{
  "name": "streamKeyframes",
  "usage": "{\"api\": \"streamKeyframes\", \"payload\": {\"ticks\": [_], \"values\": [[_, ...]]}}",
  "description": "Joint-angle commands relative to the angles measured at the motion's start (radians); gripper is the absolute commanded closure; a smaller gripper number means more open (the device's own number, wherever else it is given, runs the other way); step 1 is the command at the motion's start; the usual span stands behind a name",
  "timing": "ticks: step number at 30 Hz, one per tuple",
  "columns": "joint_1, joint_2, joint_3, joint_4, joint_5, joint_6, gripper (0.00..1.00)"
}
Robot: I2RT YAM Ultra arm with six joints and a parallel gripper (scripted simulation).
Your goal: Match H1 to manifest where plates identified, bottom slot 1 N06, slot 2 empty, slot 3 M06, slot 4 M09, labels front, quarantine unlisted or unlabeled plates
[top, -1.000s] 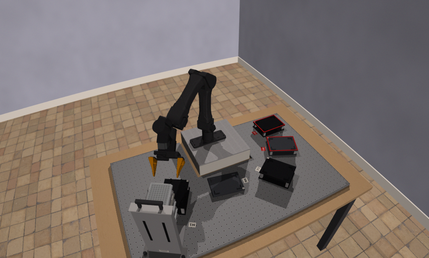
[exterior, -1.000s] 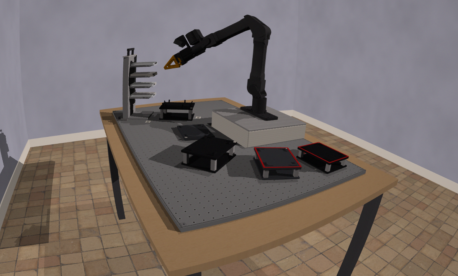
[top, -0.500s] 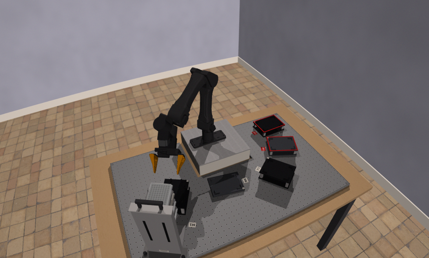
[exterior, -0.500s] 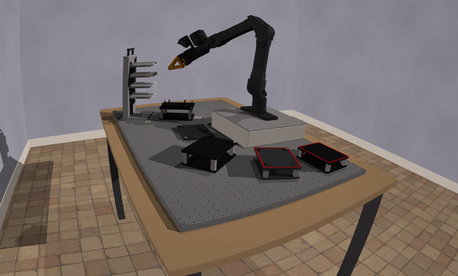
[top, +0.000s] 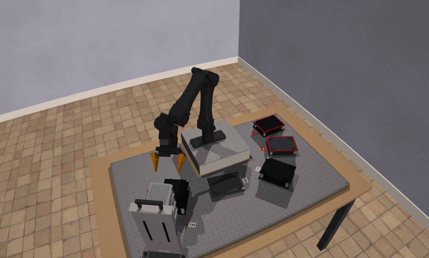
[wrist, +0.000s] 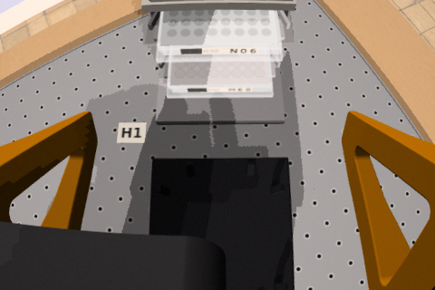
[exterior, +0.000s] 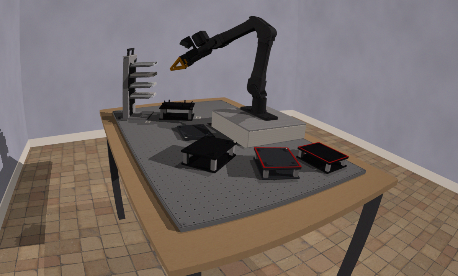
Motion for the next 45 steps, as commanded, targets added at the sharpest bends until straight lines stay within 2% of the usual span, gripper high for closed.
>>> {"api": "streamKeyframes", "payload": {"ticks": [1, 3, 9, 11, 12, 14, 21, 22, 45], "values": [[0.0, 0.014, -0.021, 0.042, -0.012, -0.007, 0.0], [0.0, 0.001, -0.03, 0.057, -0.012, -0.007, 0.0], [0.001, 0.028, -0.061, 0.099, -0.012, -0.007, 0.0], [0.001, 0.028, -0.061, 0.099, -0.012, -0.007, 0.0], [0.001, 0.0, -0.028, 0.108, -0.012, -0.007, 0.0], [0.001, 0.036, -0.076, 0.121, -0.012, -0.006, 0.0], [0.002, 0.043, -0.109, 0.174, -0.012, -0.006, 0.0], [0.012, 0.06, -0.068, 0.179, -0.009, -0.001, 0.0], [0.053, 0.178, -0.007, 0.245, 0.037, 0.031, 0.0]]}}
